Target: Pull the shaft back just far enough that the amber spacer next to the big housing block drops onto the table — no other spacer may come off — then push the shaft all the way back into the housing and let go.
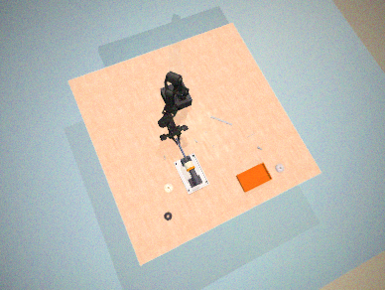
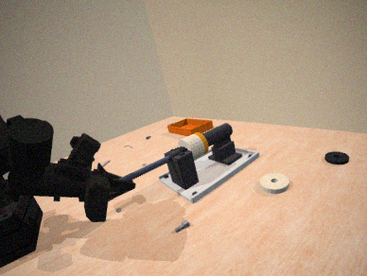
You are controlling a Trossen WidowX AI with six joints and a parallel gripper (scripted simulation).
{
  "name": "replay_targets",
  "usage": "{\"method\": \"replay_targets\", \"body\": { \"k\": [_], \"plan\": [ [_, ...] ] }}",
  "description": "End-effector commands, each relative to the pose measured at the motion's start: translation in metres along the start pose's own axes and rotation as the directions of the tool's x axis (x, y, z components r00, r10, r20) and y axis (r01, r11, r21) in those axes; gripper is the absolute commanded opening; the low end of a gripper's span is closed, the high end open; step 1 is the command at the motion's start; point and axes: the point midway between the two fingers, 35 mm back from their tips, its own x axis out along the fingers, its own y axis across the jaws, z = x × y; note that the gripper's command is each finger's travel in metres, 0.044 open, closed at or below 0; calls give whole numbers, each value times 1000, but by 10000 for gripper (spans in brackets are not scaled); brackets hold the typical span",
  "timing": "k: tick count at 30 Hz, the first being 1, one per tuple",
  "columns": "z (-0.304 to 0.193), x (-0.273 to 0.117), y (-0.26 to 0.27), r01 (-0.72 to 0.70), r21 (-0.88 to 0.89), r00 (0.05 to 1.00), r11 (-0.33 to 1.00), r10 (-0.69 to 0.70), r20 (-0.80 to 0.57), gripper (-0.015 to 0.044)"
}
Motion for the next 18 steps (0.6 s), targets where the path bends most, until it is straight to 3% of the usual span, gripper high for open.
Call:
{"method": "replay_targets", "body": {
  "k": [1, 18],
  "plan": [
    [0, -1, 0, 1, -2, 1000, 1000, -1, 1, 0],
    [-1, -2, 0, 1, -2, 1000, 1000, -1, 1, 0]
  ]
}}
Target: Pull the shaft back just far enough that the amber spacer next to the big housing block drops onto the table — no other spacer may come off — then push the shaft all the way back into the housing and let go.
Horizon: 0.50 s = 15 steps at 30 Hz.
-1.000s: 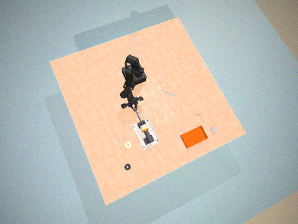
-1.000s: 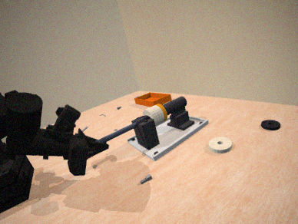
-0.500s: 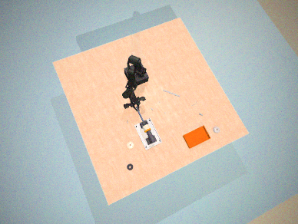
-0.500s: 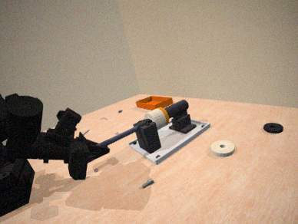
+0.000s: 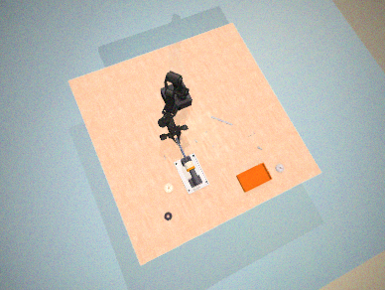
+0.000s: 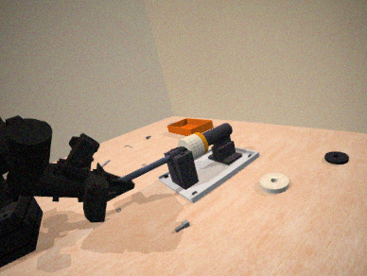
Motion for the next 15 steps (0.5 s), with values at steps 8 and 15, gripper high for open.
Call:
{"method": "replay_targets", "body": {
  "k": [8, 15],
  "plan": [
    [-1, -2, 0, 1, -2, 1000, 1000, -1, 1, 0],
    [-1, -2, 0, 1, -2, 1000, 1000, -1, 1, 0]
  ]
}}
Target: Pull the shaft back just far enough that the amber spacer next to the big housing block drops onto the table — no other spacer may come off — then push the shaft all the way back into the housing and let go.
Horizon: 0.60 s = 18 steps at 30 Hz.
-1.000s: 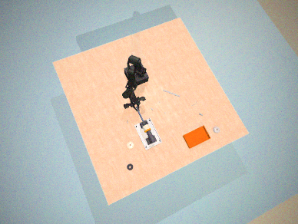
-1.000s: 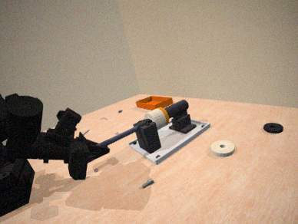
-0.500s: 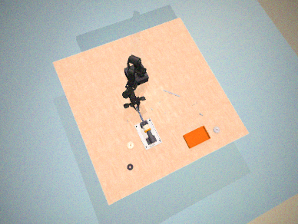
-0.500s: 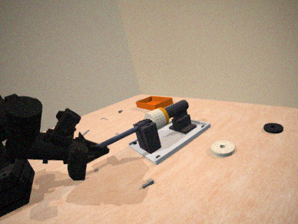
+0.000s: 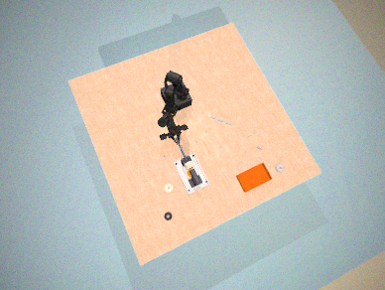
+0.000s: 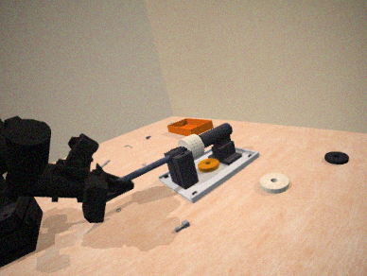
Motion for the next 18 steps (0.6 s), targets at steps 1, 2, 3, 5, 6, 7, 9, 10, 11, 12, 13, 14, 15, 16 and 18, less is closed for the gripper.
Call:
{"method": "replay_targets", "body": {
  "k": [1, 2, 3, 5, 6, 7, 9, 10, 11, 12, 13, 14, 15, 16, 18],
  "plan": [
    [0, -1, 0, 1, -2, 1000, 1000, -1, 1, 0],
    [0, 0, 0, 0, 0, 1000, 1000, 0, 0, 0],
    [0, 0, 0, 0, 0, 1000, 1000, 0, 0, 0],
    [0, 0, 0, 0, 0, 1000, 1000, 0, 0, 0],
    [0, 0, 0, 0, 0, 1000, 1000, 0, 0, 0],
    [0, 0, 0, 0, 0, 1000, 1000, 0, 0, 0],
    [0, 0, 0, 0, 0, 1000, 1000, 0, 0, 0],
    [0, 0, 0, 0, 0, 1000, 1000, 0, 0, 0],
    [0, 0, 0, 0, 0, 1000, 1000, 0, 0, 0],
    [0, 0, 0, 0, -1, 1000, 1000, 0, 1, 0],
    [0, 0, 0, 0, -2, 1000, 1000, 0, 1, 0],
    [0, 0, 0, 1, -2, 1000, 1000, -1, 1, 0],
    [0, 1, 0, 1, -2, 1000, 1000, -1, 1, 0],
    [1, 1, 0, 1, -2, 1000, 1000, -1, 1, 0],
    [1, 1, 0, 1, -2, 1000, 1000, -1, 1, 0]
  ]
}}
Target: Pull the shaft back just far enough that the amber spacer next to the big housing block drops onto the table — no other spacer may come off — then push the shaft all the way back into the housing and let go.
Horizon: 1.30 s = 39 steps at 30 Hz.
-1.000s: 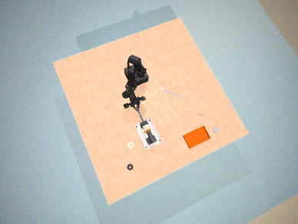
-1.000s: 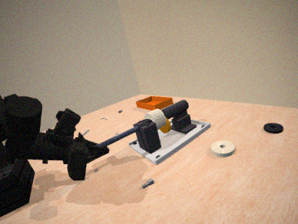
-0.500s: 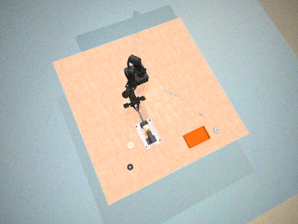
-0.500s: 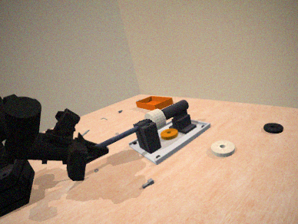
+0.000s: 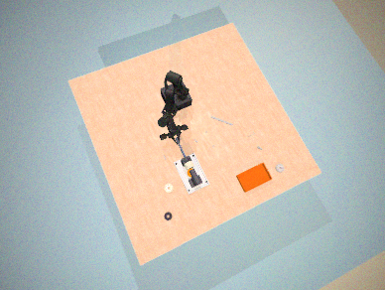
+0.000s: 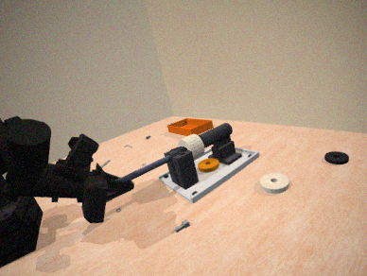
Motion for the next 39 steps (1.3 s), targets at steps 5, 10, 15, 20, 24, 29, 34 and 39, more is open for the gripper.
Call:
{"method": "replay_targets", "body": {
  "k": [5, 10, 15, 20, 24, 29, 34, 39],
  "plan": [
    [2, 3, 0, 0, -2, 1000, 1000, 0, 2, 0],
    [3, 4, 0, 0, -2, 1000, 1000, 0, 2, 0],
    [4, 5, 0, 0, -2, 1000, 1000, 0, 2, 0],
    [5, 7, 0, 0, -2, 1000, 1000, 0, 3, 0],
    [6, 8, 0, 0, -2, 1000, 1000, 0, 3, 0],
    [7, 9, 0, 0, -2, 1000, 1000, 0, 3, 0],
    [8, 11, 0, 0, -2, 1000, 1000, 0, 3, 0],
    [8, 12, 0, 0, -2, 1000, 1000, 0, 3, 0]
  ]
}}
